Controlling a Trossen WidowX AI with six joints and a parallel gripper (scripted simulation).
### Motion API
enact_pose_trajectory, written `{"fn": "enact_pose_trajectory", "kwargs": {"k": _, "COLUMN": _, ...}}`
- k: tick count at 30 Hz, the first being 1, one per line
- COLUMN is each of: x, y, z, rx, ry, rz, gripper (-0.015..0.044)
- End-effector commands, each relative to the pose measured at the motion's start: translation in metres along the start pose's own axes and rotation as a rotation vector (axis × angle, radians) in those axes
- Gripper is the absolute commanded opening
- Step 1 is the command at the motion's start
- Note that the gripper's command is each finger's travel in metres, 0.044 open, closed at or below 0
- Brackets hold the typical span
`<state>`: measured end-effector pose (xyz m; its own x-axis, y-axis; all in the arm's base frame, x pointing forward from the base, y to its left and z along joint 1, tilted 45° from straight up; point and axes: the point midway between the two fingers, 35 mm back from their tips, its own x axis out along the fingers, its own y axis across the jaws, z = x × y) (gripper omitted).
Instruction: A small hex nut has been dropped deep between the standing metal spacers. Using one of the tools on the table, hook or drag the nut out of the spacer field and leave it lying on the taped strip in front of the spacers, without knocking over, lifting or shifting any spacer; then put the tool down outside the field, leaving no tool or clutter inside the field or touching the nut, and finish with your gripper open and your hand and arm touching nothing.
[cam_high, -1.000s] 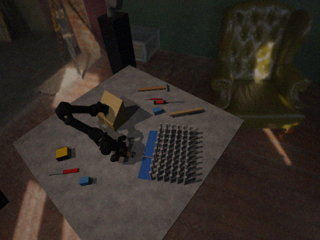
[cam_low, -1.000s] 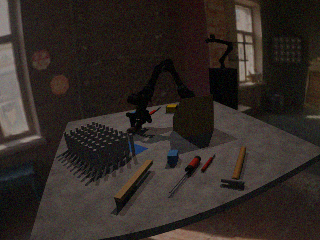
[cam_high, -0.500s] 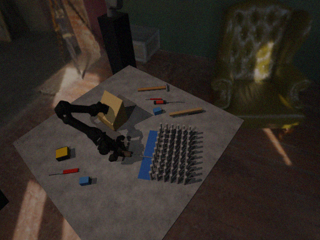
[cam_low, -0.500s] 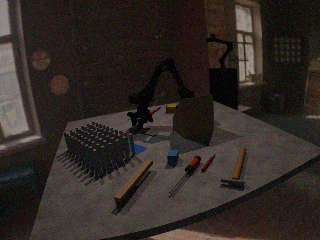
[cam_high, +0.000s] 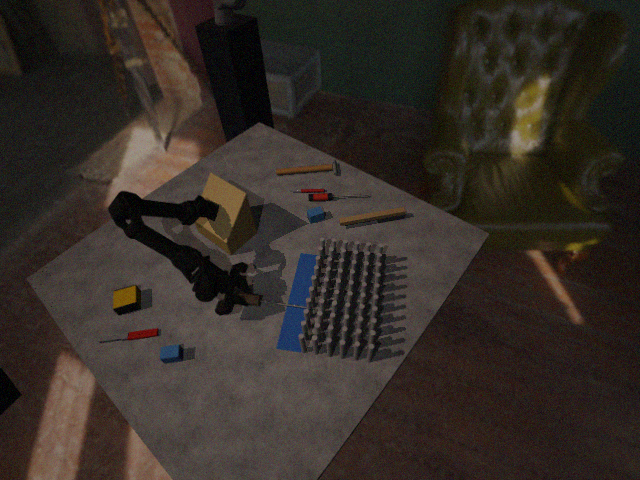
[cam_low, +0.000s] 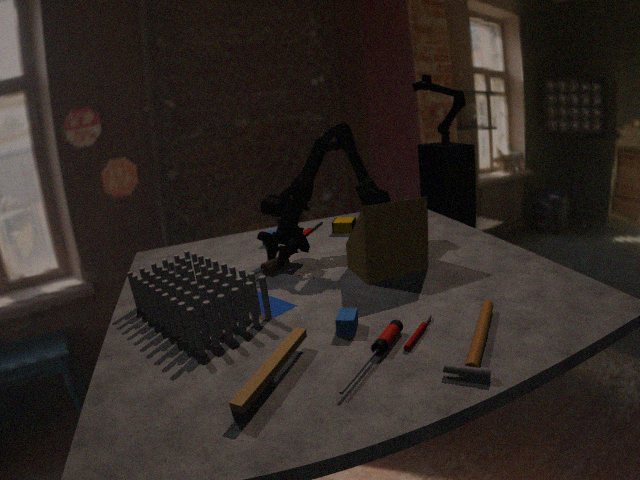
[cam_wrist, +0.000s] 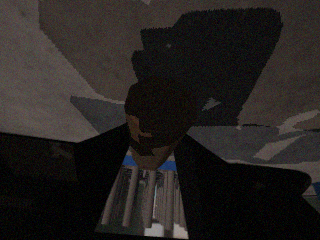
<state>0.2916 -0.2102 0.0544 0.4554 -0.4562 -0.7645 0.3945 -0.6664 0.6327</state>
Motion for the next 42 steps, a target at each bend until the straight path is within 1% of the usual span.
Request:
{"fn": "enact_pose_trajectory", "kwargs": {"k": 1, "x": -0.002, "y": -0.001, "z": 0.003, "rx": -0.004, "ry": 0.001, "rz": -0.001, "gripper": 0.0}}
{"fn": "enact_pose_trajectory", "kwargs": {"k": 11, "x": -0.006, "y": -0.001, "z": 0.006, "rx": -0.004, "ry": 0.001, "rz": -0.001, "gripper": 0.0}}
{"fn": "enact_pose_trajectory", "kwargs": {"k": 33, "x": -0.018, "y": 0.002, "z": -0.007, "rx": 0.002, "ry": 0.002, "rz": 0.002, "gripper": 0.0}}
{"fn": "enact_pose_trajectory", "kwargs": {"k": 42, "x": -0.035, "y": 0.0, "z": 0.008, "rx": -0.001, "ry": 0.002, "rz": 0.0, "gripper": 0.0}}
